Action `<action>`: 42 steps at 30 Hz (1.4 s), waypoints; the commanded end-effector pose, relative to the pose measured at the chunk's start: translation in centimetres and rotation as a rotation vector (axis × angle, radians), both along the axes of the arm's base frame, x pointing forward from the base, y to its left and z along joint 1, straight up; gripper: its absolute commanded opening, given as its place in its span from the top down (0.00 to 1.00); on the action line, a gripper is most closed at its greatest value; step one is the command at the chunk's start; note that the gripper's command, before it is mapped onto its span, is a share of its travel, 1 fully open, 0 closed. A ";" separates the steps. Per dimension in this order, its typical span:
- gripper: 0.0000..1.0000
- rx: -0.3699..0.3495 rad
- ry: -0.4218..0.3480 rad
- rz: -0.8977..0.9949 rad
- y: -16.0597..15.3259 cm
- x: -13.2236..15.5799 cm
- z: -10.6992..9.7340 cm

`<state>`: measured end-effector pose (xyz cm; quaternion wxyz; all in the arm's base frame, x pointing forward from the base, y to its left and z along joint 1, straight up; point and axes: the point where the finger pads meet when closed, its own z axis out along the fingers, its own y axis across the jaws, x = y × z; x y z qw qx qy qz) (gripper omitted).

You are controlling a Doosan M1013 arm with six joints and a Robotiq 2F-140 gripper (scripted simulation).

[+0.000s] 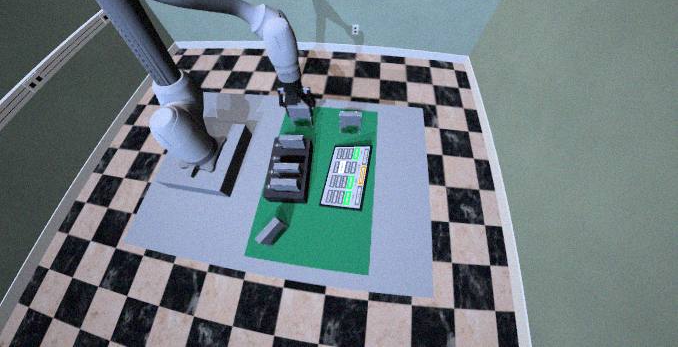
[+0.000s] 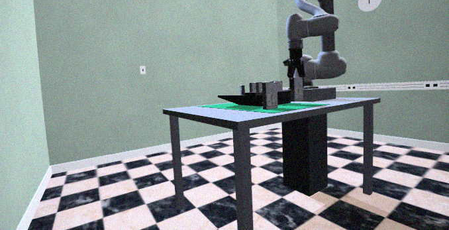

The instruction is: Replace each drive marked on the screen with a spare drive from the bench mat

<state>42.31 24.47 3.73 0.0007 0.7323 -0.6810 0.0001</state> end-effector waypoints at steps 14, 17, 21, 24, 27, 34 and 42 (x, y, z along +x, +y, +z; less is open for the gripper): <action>0.90 0.001 -0.001 0.000 0.0 0.0 -0.5; 0.90 0.001 -0.001 0.000 0.0 0.0 -0.6; 0.90 0.001 -0.001 0.000 0.0 0.0 -0.8; 0.90 0.001 -0.001 0.000 0.0 0.0 -0.9; 0.90 0.001 -0.001 0.000 0.0 0.0 -1.1; 0.90 0.001 -0.001 0.000 0.0 0.0 -1.3; 0.90 0.001 -0.001 0.000 0.0 0.0 -1.7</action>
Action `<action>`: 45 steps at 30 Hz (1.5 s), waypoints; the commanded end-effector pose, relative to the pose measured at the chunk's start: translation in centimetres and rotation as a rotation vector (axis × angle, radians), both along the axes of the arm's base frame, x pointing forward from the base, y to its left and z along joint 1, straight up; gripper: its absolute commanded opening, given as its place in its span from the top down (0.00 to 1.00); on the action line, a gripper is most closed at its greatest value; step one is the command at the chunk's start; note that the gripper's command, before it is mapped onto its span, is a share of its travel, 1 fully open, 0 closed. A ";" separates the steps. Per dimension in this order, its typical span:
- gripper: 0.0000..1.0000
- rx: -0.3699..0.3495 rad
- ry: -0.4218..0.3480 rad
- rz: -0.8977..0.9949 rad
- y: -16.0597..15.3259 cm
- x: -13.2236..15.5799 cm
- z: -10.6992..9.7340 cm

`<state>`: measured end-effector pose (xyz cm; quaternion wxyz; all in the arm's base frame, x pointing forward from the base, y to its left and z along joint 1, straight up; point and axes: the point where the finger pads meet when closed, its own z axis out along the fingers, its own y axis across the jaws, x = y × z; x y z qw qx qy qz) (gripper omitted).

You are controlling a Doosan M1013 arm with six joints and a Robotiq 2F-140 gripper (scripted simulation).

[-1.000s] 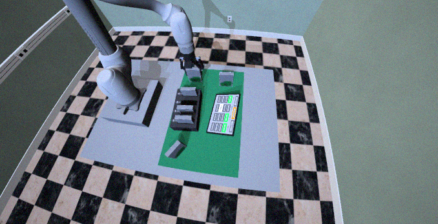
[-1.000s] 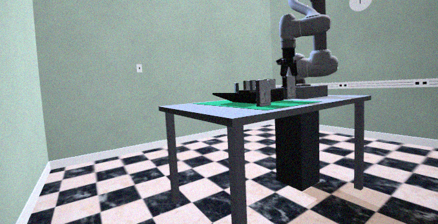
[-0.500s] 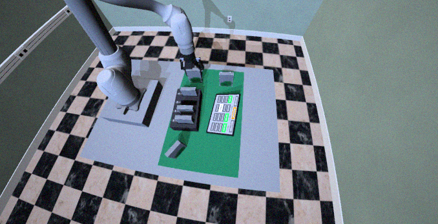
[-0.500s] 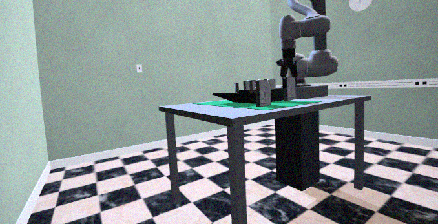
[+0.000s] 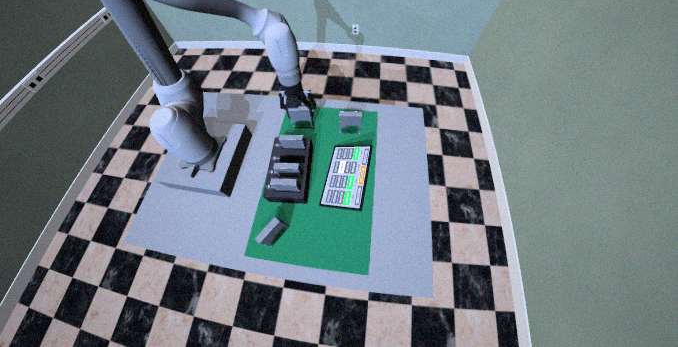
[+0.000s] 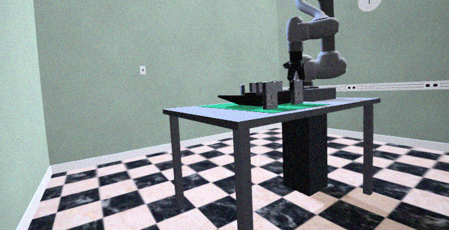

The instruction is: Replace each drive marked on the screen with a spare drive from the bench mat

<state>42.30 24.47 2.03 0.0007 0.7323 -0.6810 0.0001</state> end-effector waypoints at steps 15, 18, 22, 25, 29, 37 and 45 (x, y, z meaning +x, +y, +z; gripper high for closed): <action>0.90 0.001 -0.001 0.000 0.0 0.0 -0.4; 0.90 0.001 -0.001 0.000 0.0 0.0 -0.5; 0.90 0.001 -0.001 0.000 0.0 0.0 -0.6; 0.90 0.001 -0.001 0.000 0.0 0.0 -0.6; 0.90 0.001 -0.001 0.000 0.0 0.0 -0.6; 0.90 0.001 -0.001 0.000 0.0 0.0 -0.6; 0.90 0.001 -0.001 0.000 0.0 0.0 -0.6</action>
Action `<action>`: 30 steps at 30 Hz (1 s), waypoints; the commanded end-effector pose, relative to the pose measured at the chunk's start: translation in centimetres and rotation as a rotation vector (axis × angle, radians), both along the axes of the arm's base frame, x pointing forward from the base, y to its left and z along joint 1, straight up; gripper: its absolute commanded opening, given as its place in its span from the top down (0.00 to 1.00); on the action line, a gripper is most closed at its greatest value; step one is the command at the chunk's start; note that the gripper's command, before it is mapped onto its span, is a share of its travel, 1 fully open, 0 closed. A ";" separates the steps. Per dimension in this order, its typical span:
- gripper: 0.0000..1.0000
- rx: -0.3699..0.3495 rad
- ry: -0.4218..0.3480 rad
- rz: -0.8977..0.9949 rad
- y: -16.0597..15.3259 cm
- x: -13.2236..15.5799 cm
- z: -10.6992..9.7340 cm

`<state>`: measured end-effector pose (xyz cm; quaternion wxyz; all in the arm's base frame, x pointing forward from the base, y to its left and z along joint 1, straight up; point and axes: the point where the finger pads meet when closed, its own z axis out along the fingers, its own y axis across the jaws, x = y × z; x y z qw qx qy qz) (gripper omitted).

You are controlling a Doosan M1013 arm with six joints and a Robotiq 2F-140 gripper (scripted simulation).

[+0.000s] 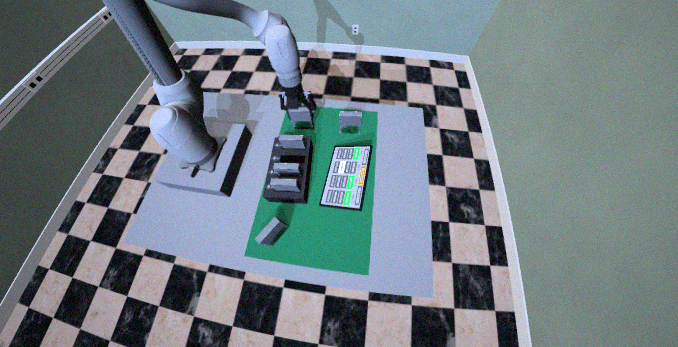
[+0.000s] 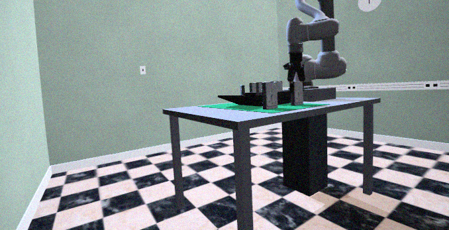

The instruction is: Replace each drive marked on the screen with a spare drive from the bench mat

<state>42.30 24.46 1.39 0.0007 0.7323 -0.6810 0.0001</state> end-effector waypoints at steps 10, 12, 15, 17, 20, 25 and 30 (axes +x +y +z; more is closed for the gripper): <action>0.11 0.001 -0.001 0.000 0.0 0.0 0.0; 0.11 0.001 -0.001 0.000 0.0 0.0 0.0; 0.11 0.001 -0.001 0.000 0.0 0.0 0.0; 0.11 0.001 -0.001 0.000 0.0 0.0 0.0; 0.11 0.001 -0.001 0.000 0.0 0.0 0.0; 0.11 0.001 -0.001 0.000 0.0 0.0 0.0; 0.11 0.001 -0.001 0.000 0.0 0.0 0.0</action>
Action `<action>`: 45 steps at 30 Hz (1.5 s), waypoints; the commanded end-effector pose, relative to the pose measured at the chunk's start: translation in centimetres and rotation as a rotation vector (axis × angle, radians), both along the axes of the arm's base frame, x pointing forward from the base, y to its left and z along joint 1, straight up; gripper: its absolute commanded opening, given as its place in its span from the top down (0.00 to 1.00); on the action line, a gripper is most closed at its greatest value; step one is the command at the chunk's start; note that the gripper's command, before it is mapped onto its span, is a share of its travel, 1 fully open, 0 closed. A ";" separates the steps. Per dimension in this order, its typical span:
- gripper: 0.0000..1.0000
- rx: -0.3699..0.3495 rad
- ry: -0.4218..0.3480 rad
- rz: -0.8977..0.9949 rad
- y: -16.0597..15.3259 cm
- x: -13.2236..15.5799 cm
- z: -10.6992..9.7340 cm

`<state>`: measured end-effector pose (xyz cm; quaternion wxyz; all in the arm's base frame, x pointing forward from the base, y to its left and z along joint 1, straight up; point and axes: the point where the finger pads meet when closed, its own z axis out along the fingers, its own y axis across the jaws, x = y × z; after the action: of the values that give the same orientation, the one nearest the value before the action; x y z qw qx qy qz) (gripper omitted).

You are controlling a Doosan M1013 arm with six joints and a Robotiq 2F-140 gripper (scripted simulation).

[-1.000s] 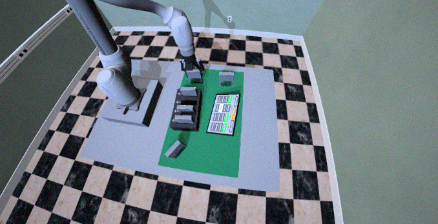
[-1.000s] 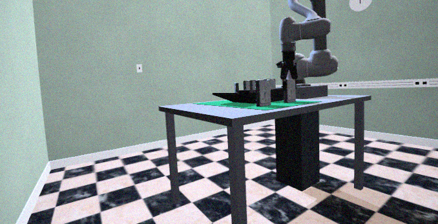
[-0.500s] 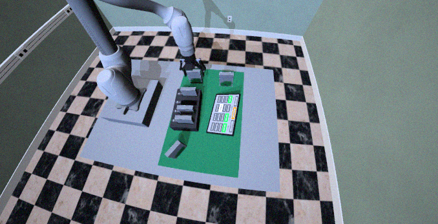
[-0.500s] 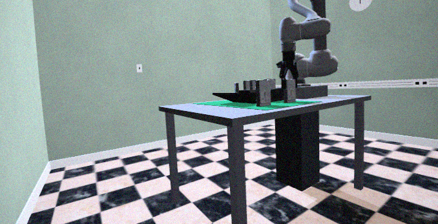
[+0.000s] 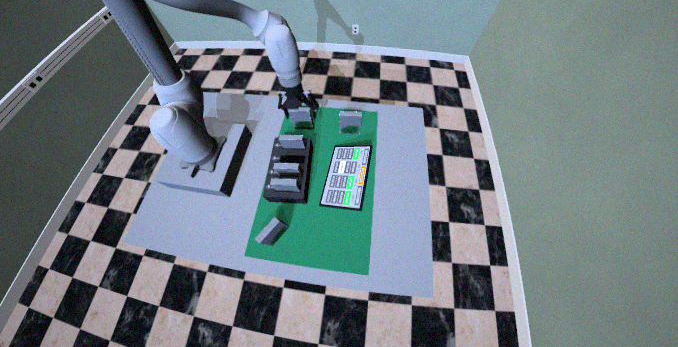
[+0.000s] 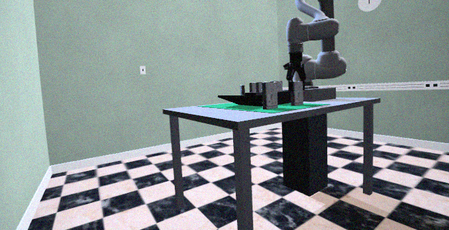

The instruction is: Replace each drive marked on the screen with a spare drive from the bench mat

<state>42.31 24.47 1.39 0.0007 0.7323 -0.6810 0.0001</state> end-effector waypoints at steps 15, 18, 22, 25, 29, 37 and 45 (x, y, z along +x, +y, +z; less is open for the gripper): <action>0.11 0.001 -0.001 0.000 0.0 0.0 0.0; 0.11 0.001 -0.001 0.000 0.0 0.0 0.0; 0.11 0.001 -0.001 0.000 0.0 0.0 0.2; 0.11 0.001 -0.001 0.000 0.0 0.0 0.5; 0.11 0.001 -0.001 0.000 0.0 0.0 1.4; 0.11 0.001 -0.001 0.000 0.0 0.0 3.6; 0.11 0.001 -0.001 0.000 0.0 0.0 7.6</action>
<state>42.31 24.47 8.14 0.0005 0.7322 -0.6810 0.0002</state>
